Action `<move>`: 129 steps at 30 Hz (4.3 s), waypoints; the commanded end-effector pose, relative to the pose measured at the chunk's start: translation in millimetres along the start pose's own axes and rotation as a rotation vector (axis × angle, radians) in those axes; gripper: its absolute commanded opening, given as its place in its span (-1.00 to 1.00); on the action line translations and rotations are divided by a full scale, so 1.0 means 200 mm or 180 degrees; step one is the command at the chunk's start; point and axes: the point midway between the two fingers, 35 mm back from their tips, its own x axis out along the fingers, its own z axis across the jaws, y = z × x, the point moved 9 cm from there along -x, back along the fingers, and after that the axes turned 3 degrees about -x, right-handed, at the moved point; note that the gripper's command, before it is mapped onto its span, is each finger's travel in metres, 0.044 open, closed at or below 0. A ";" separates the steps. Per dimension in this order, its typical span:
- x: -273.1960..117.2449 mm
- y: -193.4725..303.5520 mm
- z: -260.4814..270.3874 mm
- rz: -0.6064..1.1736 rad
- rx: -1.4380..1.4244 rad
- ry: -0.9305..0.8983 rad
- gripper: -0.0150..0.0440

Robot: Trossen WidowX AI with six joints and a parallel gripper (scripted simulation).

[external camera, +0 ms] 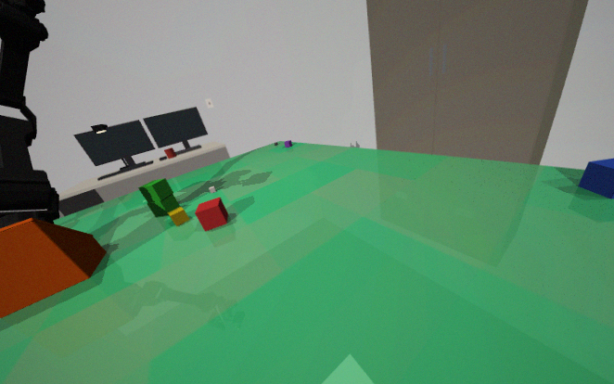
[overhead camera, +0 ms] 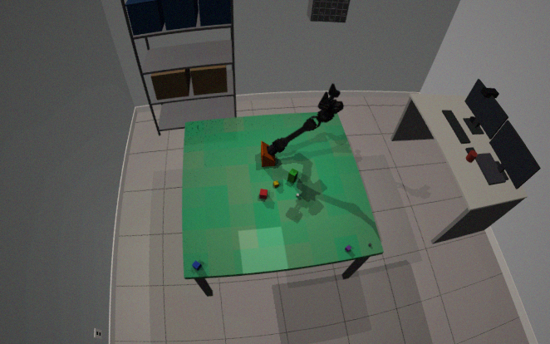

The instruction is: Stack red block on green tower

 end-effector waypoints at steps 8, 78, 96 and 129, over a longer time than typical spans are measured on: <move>-0.05 0.11 0.84 -0.0248 -0.0436 -0.1877 1.00; -2.17 1.09 2.00 0.4710 -0.0476 -0.8410 1.00; -2.32 1.11 2.00 0.4712 -0.0473 -0.8416 1.00; -2.35 1.12 2.00 0.4713 -0.0472 -0.8418 0.18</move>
